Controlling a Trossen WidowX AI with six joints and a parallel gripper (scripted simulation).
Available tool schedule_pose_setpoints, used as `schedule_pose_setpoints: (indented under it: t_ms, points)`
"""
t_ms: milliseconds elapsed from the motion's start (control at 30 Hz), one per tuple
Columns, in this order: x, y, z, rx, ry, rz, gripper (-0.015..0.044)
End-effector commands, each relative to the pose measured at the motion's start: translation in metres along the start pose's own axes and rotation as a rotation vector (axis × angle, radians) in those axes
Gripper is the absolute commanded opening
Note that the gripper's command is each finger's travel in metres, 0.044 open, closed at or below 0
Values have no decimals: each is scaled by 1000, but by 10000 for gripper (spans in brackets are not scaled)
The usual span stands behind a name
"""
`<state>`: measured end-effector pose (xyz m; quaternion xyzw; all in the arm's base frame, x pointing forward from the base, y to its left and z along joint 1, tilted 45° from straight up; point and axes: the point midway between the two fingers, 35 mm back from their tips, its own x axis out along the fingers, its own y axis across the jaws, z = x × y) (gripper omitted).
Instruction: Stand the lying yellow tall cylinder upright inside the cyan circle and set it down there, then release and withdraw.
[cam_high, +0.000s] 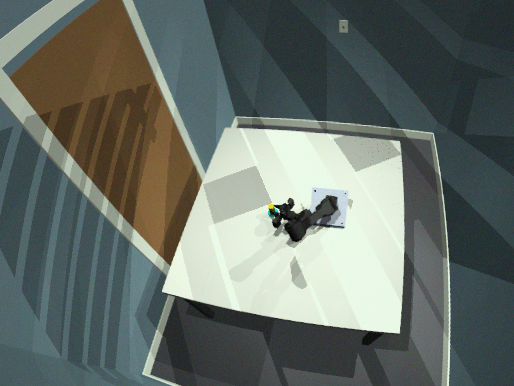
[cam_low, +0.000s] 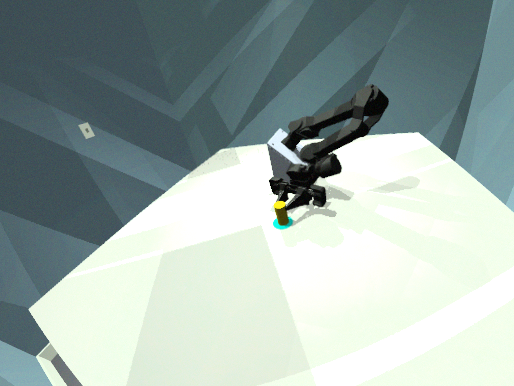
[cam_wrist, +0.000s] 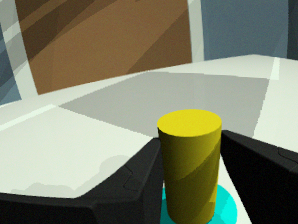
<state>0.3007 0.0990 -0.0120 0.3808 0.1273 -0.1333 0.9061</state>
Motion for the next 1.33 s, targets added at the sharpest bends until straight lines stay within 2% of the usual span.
schedule_pose_setpoints:
  t_ms: [0,100,467,667,1300]
  points:
    - [0,-2,-1,2,-2,-6,105]
    - [0,-2,-1,2,-2,-6,105]
    - [0,-2,-1,2,-2,-6,394]
    - [1,-1,2,2,-2,-7,400]
    - [-5,0,76,7,-6,-10,400]
